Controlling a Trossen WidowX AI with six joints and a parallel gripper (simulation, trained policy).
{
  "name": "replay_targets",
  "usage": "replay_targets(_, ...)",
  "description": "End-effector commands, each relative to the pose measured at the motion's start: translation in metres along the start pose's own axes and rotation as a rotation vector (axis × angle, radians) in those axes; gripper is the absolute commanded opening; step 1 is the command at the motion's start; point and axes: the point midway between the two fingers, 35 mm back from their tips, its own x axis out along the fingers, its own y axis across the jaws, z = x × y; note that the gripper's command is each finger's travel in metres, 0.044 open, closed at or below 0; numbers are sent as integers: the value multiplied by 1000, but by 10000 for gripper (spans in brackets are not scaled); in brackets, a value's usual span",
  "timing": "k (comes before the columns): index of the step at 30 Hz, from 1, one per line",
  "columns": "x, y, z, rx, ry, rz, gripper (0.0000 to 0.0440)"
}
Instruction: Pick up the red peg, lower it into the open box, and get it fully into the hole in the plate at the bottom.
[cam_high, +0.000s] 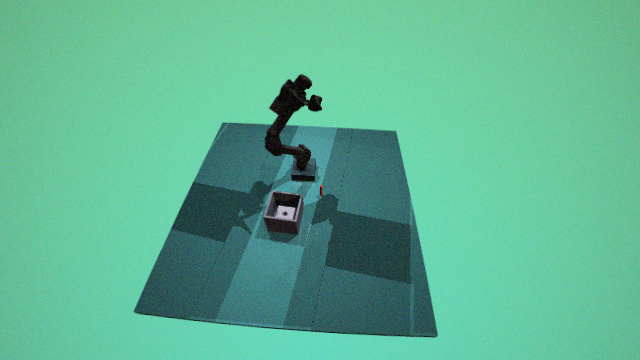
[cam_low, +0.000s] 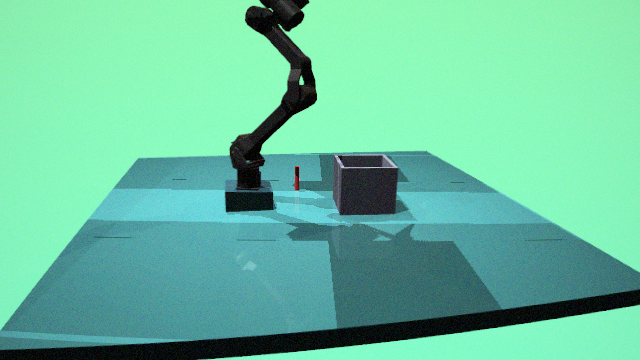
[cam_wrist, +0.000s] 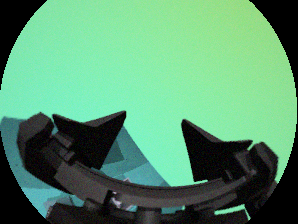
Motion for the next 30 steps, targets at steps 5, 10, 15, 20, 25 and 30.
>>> replay_targets(5, -6, -8, 14, 76, -30, -122, 440)
replay_targets(10, -14, -17, 32, 173, -83, -246, 440)
replay_targets(15, -20, -19, 55, 263, -171, -347, 440)
replay_targets(20, -21, -9, 75, 358, -271, -384, 440)
replay_targets(25, -13, 12, 95, 375, -352, -379, 440)
replay_targets(30, 6, 40, 105, 372, -383, -332, 440)
